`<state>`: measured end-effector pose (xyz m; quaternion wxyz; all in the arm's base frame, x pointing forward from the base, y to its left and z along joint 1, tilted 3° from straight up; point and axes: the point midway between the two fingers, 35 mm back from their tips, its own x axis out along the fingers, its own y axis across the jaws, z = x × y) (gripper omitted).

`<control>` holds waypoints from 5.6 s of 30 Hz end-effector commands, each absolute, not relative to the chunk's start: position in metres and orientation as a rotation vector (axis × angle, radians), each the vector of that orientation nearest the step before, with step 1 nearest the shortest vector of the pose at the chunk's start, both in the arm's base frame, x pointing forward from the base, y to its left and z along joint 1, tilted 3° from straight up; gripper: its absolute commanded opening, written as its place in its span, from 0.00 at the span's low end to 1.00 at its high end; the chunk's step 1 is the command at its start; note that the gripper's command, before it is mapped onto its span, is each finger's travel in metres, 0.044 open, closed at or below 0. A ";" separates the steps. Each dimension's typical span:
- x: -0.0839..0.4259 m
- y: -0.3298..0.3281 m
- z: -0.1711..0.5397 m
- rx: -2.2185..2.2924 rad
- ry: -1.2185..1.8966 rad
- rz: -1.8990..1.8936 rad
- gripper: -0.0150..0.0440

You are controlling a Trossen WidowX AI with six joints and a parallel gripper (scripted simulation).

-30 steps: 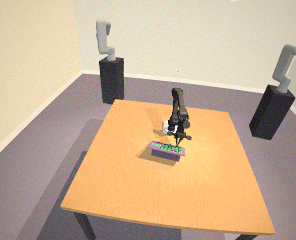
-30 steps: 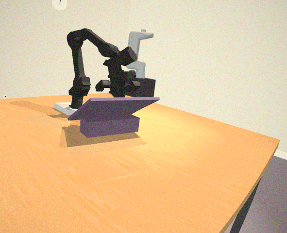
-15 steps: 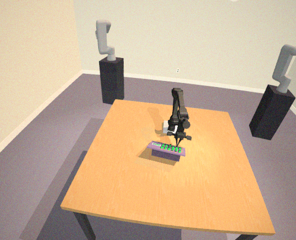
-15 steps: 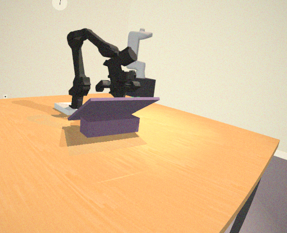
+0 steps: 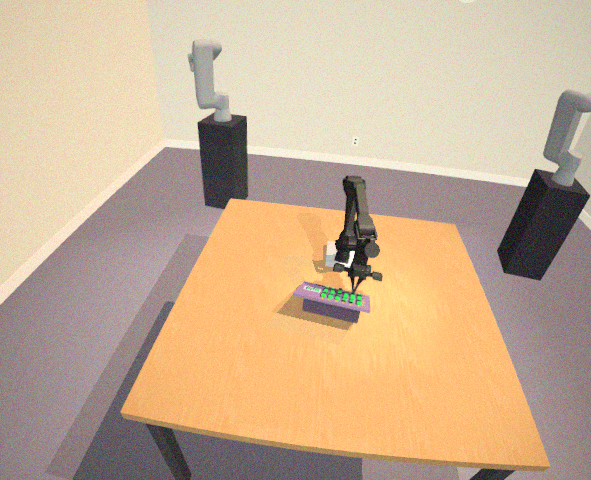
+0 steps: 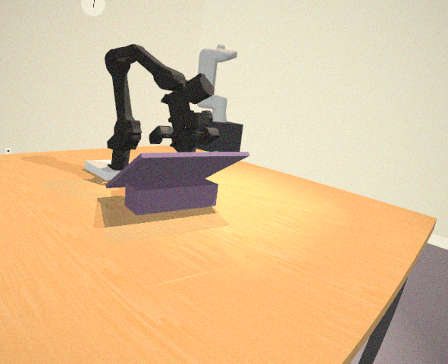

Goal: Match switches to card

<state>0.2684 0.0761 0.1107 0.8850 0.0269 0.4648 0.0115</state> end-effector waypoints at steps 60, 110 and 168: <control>0.246 0.050 0.108 0.050 1.022 0.030 0.25; 0.252 0.051 0.097 0.050 1.021 0.030 0.25; 0.242 -0.029 0.109 0.043 1.022 0.026 0.25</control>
